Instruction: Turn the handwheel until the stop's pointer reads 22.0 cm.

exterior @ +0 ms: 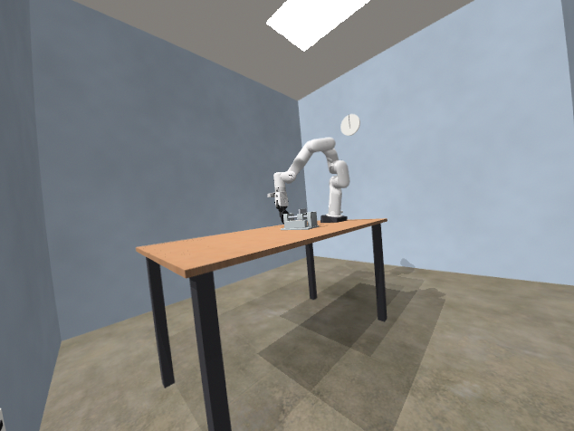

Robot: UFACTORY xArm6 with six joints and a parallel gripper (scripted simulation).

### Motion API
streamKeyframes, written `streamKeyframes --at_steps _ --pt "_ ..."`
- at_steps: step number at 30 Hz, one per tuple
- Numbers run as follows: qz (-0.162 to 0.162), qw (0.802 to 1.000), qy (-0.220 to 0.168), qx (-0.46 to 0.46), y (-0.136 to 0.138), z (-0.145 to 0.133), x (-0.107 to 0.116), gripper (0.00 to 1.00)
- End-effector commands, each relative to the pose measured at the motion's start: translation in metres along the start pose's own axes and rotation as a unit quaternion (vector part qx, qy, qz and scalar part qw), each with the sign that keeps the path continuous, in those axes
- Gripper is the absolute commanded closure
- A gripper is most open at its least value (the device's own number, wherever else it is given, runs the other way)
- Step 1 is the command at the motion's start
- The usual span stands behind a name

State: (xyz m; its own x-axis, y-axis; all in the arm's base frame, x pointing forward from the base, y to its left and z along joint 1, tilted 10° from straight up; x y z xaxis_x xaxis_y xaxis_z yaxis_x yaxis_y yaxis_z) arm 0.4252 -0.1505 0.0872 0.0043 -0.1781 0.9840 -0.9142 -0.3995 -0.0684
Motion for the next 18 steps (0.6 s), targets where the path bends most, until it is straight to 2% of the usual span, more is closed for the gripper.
streamKeyframes --at_steps 1,18 --pt "0.0 1.0 0.001 0.0 0.005 0.0 -0.005 0.94" --pt "0.0 1.0 0.001 0.0 0.007 -0.001 -0.036 0.94"
Point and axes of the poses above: the point where the finger pads meet when closed, its own x axis back along the fingers, its own y axis across the jaws, z = x × y, the point moved 6 cm from there along x, back along the fingers, and after that the axes turned 11 degrees about x, right-handed, at the moved point
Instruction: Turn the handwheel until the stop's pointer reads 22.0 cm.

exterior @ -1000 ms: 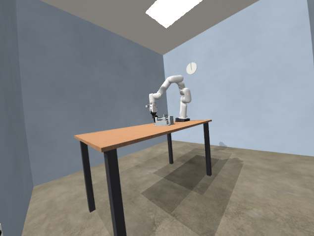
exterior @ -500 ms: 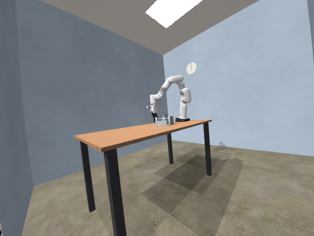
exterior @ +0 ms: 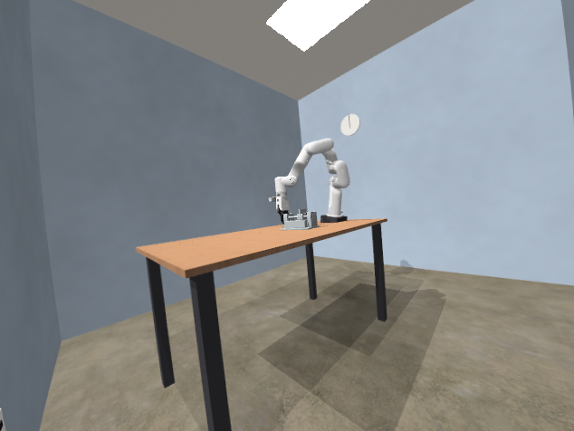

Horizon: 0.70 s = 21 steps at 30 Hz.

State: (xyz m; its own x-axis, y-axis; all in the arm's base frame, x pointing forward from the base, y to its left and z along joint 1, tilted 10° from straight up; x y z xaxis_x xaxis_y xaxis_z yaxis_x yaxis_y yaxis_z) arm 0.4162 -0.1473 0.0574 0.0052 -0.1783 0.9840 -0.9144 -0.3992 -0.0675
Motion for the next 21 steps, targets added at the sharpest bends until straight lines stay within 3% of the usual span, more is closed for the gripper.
streamKeyframes --at_steps 1,21 --pt "0.001 1.0 0.001 0.0 -0.003 0.001 -0.008 0.94" --pt "0.001 1.0 0.001 0.0 -0.029 0.006 -0.028 0.94"
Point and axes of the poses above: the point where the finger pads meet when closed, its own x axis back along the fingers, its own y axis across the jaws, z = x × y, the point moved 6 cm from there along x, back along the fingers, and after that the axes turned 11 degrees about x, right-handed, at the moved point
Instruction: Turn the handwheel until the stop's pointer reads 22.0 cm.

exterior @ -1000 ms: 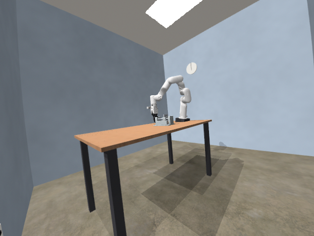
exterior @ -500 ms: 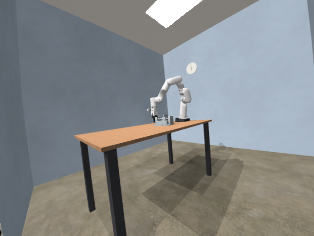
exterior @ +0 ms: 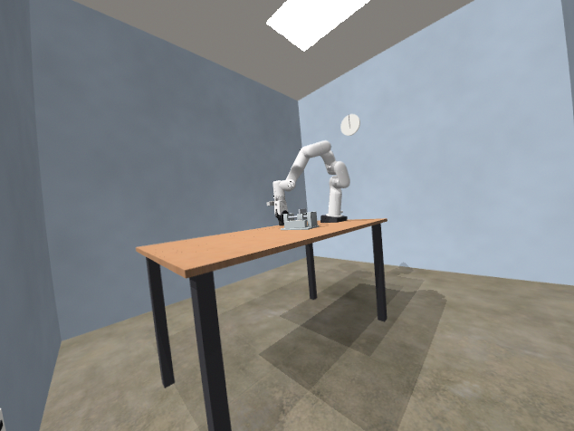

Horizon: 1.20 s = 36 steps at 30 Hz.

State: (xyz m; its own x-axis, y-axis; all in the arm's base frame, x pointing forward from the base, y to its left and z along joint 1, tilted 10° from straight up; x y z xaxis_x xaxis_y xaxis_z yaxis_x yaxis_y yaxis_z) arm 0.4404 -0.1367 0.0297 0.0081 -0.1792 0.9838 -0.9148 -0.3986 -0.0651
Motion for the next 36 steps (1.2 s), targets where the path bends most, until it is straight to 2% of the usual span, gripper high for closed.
streamKeyframes --at_steps 1,17,23,31,36 --pt "0.002 1.0 0.002 0.0 -0.007 0.002 0.001 0.94" --pt "0.002 1.0 0.002 0.0 -0.036 0.008 0.013 0.94" --pt "0.002 1.0 0.002 0.0 -0.044 0.009 0.028 0.94" --pt "0.002 1.0 0.002 0.0 -0.041 0.009 0.053 0.94" --pt "0.002 1.0 0.002 0.0 -0.037 0.008 0.059 0.94"
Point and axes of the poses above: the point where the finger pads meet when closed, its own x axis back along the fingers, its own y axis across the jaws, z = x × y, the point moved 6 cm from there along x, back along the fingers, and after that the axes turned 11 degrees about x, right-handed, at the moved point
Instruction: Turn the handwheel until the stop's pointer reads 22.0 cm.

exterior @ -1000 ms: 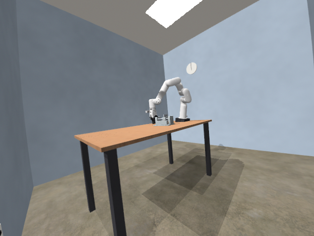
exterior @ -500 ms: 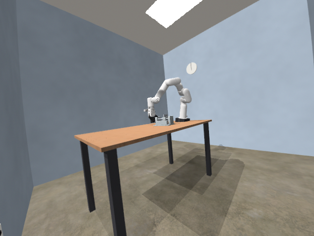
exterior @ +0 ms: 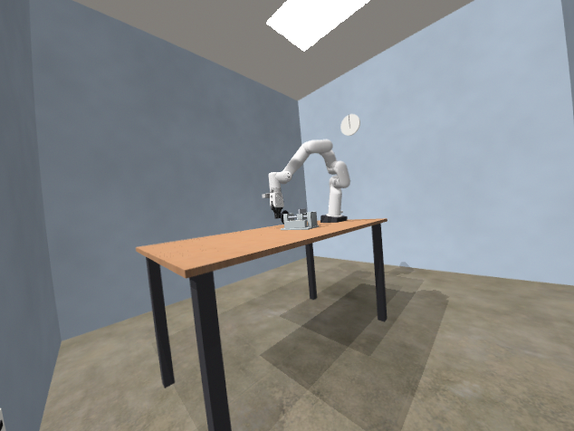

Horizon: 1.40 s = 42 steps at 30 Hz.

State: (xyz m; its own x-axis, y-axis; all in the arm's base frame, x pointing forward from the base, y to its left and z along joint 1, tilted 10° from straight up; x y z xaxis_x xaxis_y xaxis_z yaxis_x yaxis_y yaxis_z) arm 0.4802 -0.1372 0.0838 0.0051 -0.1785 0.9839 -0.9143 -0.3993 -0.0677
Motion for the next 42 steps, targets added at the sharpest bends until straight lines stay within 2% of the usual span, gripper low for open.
streamKeyframes --at_steps 1,9,19,30,42 --pt "0.001 1.0 0.001 0.0 0.005 0.0 0.008 0.94" --pt "0.001 1.0 0.001 0.0 0.022 -0.004 0.018 0.94" --pt "0.001 1.0 0.001 0.0 0.04 -0.007 0.017 0.94" --pt "0.001 1.0 0.001 0.0 0.061 -0.011 -0.001 0.94" --pt "0.001 1.0 0.001 0.0 0.063 -0.012 -0.027 0.94"
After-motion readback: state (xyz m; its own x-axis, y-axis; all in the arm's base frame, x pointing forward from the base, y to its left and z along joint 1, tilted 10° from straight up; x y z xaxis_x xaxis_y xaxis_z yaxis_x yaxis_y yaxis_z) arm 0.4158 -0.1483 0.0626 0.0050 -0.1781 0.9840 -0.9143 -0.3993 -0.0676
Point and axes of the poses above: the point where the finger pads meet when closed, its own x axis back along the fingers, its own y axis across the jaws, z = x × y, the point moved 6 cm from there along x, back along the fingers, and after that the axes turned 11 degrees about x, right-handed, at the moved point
